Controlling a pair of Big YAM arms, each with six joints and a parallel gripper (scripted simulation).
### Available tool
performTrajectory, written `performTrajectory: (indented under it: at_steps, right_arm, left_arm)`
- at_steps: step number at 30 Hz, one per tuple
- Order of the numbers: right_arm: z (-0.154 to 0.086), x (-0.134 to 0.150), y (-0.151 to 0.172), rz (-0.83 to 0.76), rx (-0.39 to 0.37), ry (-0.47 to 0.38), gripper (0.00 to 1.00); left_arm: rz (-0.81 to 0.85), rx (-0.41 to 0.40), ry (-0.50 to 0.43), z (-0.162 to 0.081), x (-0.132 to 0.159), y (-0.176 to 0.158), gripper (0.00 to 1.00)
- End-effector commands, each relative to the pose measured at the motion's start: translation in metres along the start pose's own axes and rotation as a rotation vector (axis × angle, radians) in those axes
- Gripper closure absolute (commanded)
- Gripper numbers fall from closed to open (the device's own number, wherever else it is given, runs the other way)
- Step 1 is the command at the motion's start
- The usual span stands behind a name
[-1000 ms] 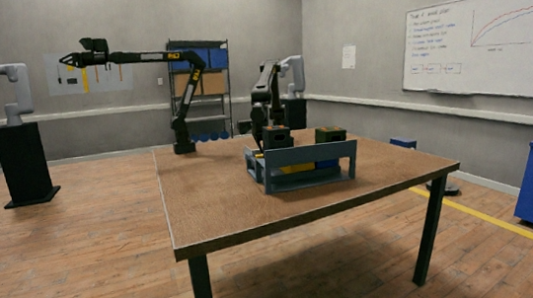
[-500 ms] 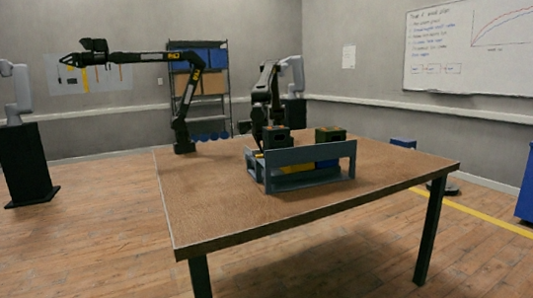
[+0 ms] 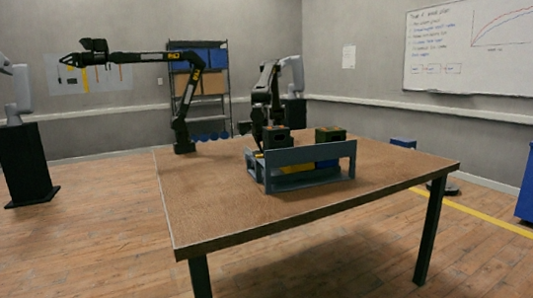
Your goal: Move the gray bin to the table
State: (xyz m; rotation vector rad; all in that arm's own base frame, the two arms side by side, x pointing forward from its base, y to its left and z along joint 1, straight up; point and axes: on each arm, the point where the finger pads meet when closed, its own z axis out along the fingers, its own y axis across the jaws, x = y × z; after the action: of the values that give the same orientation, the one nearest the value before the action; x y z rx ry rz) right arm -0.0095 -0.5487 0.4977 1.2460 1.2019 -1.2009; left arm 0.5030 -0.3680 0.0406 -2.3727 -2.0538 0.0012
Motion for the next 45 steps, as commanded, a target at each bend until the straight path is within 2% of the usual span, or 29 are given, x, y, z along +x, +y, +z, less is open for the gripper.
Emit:
performTrajectory:
  at_steps: [1, 45]
  right_arm:
    - [-0.004, -0.003, -0.004, -0.017, 0.006, -0.020, 0.00]
    - [-0.004, -0.003, -0.004, -0.017, 0.006, -0.020, 0.00]
  left_arm:
    - [0.004, -0.031, -0.023, -0.021, -0.010, -0.002, 1.00]
    - [0.004, -0.037, -0.027, -0.026, -0.010, -0.017, 1.00]
